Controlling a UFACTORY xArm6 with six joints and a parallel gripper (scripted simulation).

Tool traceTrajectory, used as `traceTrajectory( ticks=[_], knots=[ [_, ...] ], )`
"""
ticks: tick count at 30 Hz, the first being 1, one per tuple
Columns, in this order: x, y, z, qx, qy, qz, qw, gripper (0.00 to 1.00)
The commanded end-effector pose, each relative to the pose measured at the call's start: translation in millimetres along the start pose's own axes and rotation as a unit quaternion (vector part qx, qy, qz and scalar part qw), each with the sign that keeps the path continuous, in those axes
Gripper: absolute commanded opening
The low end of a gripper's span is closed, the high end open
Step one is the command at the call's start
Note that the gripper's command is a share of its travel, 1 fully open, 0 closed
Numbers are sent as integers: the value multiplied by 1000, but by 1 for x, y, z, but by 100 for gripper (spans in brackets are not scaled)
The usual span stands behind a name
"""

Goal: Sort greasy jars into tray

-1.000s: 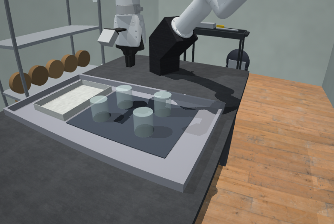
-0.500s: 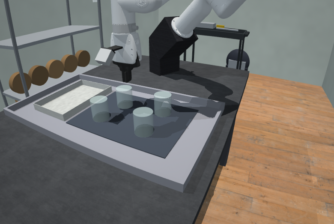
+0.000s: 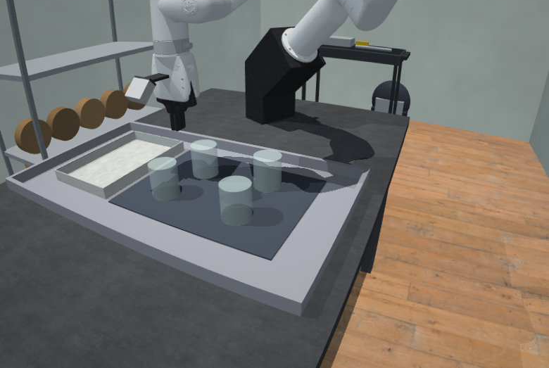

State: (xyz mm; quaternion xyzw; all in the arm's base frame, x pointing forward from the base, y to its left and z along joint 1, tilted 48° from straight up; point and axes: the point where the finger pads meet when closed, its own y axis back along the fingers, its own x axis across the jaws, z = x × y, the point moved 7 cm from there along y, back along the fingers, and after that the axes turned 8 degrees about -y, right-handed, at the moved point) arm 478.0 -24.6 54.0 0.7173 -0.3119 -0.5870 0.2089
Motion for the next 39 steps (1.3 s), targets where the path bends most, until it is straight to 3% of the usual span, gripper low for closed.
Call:
traceTrajectory(
  ticks=[1,5,15,39],
  knots=[
    [2,-17,-3,0,2,-1,1000,0],
    [2,-26,-3,0,2,-1,1000,0],
    [2,-74,-3,0,2,-1,1000,0],
    [2,-74,-5,0,2,-1,1000,0]
  ],
)
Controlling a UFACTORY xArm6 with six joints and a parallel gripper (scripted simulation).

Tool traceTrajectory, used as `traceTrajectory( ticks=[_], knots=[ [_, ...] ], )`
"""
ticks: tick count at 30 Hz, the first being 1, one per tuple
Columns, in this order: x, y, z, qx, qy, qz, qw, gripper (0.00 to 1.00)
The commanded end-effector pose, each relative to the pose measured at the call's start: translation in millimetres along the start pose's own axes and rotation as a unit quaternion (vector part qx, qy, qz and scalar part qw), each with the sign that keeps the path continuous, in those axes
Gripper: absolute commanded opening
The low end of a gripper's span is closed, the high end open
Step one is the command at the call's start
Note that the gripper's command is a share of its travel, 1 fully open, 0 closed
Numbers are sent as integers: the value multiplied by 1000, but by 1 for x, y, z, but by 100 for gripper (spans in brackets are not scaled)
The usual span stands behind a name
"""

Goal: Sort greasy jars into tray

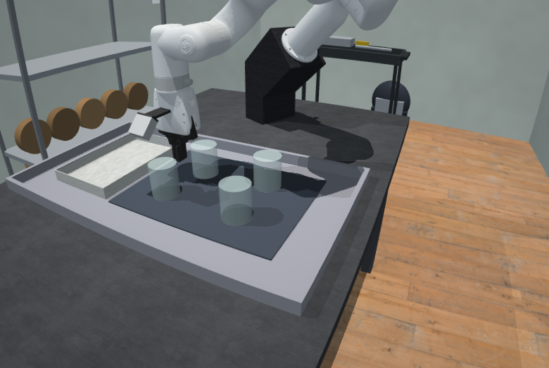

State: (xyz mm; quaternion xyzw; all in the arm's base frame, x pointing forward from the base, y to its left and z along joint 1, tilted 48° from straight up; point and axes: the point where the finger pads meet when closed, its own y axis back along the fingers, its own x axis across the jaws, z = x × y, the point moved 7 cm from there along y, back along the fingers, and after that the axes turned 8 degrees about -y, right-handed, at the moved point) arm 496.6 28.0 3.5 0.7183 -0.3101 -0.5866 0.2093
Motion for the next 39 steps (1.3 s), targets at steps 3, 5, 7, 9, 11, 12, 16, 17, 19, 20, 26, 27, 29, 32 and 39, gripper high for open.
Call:
traceTrajectory(
  ticks=[3,5,7,9,11,12,16,17,19,20,26,27,29,32,39],
  knots=[
    [0,1,-2,1,0,1,1000,0],
    [0,1,-2,1,0,1,1000,0],
    [0,1,-2,1,0,1,1000,0],
    [0,1,-2,1,0,1,1000,0],
    [0,1,-3,1,0,1,1000,0],
    [0,1,-3,1,0,1,1000,0],
    [0,1,-3,1,0,1,1000,0],
    [0,1,-3,1,0,1,1000,0],
    [0,1,-3,1,0,1,1000,0],
    [0,1,-4,1,0,1,1000,0],
    [0,1,-4,1,0,1,1000,0],
    [0,1,-5,1,0,1,1000,0],
    [0,1,-5,1,0,1,1000,0],
    [0,1,-5,1,0,1,1000,0],
    [-1,1,-6,1,0,1,1000,0]
  ],
)
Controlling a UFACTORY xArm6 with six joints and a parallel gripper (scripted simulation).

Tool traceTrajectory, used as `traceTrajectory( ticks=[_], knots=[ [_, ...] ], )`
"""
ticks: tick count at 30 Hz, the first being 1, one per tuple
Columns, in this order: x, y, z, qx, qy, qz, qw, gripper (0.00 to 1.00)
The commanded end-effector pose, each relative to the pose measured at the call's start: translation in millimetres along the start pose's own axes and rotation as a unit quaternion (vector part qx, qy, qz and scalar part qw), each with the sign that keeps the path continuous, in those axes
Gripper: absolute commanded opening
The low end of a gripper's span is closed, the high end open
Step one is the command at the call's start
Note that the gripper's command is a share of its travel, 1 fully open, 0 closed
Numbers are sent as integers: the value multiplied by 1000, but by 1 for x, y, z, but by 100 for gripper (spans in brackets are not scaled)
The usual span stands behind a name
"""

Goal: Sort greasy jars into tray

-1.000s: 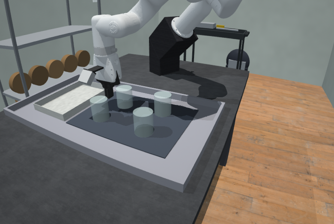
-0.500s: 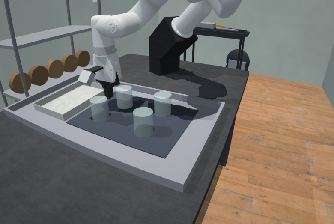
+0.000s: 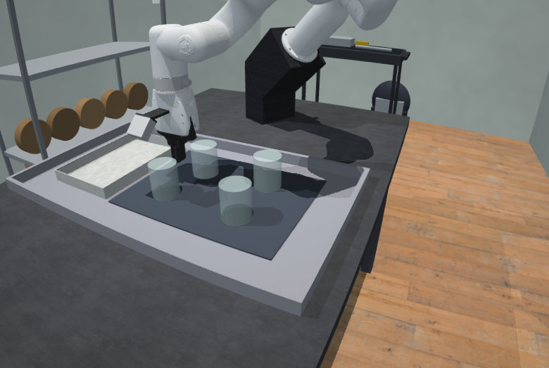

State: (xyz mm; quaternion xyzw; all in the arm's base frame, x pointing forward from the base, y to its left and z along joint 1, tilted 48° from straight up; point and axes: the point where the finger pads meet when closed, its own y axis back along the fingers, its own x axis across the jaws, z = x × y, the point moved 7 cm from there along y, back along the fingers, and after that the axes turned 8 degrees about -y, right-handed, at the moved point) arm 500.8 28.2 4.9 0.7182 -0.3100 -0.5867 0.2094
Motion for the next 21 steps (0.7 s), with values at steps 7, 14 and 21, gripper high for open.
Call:
traceTrajectory(
  ticks=[7,14,21],
  knots=[
    [0,1,-2,1,0,1,1000,0],
    [0,1,-3,1,0,1,1000,0],
    [0,1,-4,1,0,1,1000,0]
  ],
)
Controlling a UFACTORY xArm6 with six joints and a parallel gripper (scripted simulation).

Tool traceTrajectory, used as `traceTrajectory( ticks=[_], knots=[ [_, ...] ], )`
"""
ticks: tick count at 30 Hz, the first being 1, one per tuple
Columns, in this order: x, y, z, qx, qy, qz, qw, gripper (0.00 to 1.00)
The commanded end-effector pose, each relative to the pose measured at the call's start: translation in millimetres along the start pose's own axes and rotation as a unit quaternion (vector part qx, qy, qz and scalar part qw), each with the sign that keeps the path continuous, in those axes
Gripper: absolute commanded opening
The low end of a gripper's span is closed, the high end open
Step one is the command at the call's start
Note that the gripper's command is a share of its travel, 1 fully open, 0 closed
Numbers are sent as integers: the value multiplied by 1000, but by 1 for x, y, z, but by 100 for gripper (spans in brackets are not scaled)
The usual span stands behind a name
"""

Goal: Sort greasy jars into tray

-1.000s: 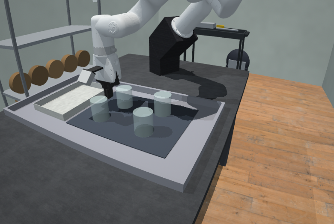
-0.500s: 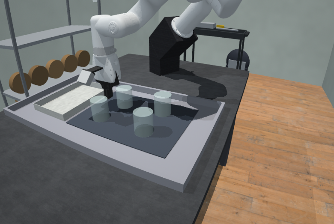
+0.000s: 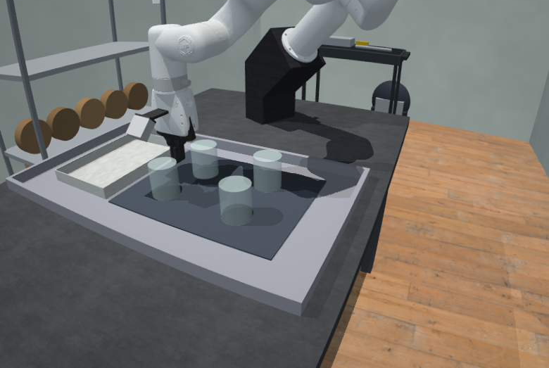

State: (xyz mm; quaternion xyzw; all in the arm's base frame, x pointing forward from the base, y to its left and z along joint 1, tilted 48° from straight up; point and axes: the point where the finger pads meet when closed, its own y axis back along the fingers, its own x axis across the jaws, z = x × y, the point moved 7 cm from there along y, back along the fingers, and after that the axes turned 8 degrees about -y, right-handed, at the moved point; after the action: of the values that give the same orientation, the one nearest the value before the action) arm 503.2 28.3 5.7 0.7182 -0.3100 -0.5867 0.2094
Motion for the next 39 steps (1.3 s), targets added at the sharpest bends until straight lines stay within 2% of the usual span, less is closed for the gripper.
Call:
traceTrajectory(
  ticks=[1,39],
  knots=[
    [0,1,-2,1,0,1,1000,0],
    [-1,1,-6,1,0,1,1000,0]
  ],
)
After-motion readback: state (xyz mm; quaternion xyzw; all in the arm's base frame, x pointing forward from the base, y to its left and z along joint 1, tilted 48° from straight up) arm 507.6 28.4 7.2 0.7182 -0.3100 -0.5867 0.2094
